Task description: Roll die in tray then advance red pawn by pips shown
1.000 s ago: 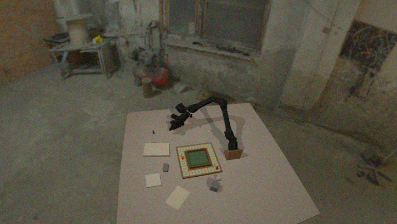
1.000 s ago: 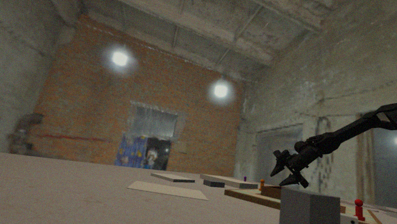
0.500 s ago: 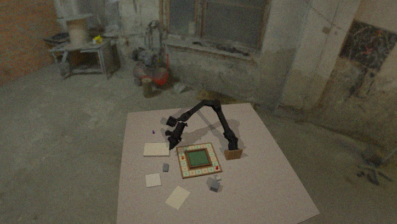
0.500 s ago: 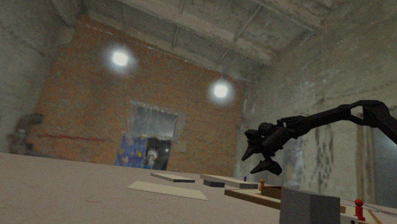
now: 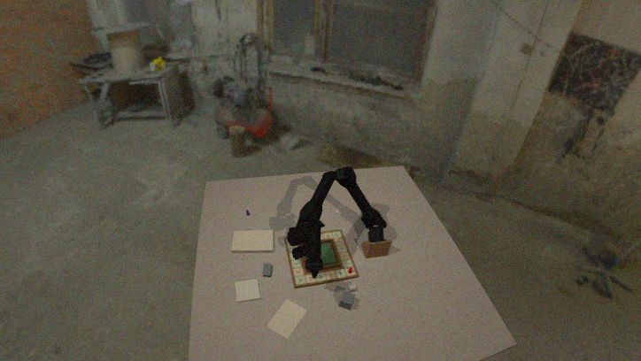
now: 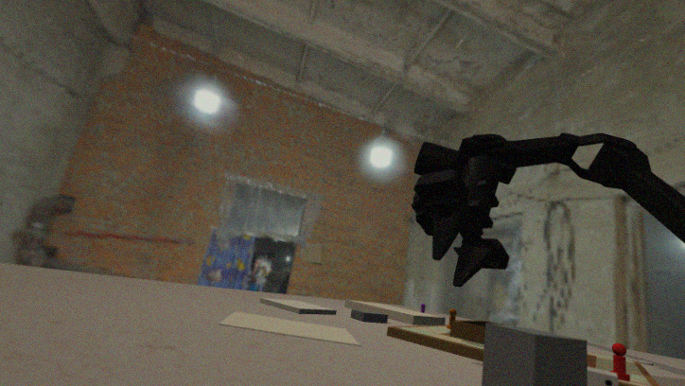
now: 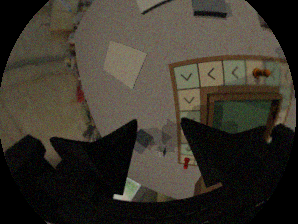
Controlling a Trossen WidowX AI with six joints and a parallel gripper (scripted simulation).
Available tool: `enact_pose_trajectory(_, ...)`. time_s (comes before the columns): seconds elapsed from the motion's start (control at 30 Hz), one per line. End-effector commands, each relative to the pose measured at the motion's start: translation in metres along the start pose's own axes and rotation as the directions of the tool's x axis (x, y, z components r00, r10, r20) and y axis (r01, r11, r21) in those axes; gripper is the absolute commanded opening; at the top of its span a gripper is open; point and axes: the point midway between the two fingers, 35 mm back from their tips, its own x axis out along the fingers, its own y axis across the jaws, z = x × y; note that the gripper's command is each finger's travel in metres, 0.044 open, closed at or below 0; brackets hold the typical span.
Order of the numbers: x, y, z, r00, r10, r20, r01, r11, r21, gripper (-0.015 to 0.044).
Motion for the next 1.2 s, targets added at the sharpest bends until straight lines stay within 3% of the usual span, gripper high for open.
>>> enact_pose_trajectory(0.0, 0.019, 0.022, -0.063, 0.985, -0.163, -0.051, 0.159, 0.984, -0.082, 0.0275)
enact_pose_trajectory(0.27, 0.036, 0.022, -0.165, 0.893, -0.449, 0.025, 0.444, 0.874, -0.199, 0.0275)
enact_pose_trajectory(1.17, 0.075, 0.004, -0.165, 0.891, -0.454, 0.028, 0.45, 0.871, -0.2, 0.0275)
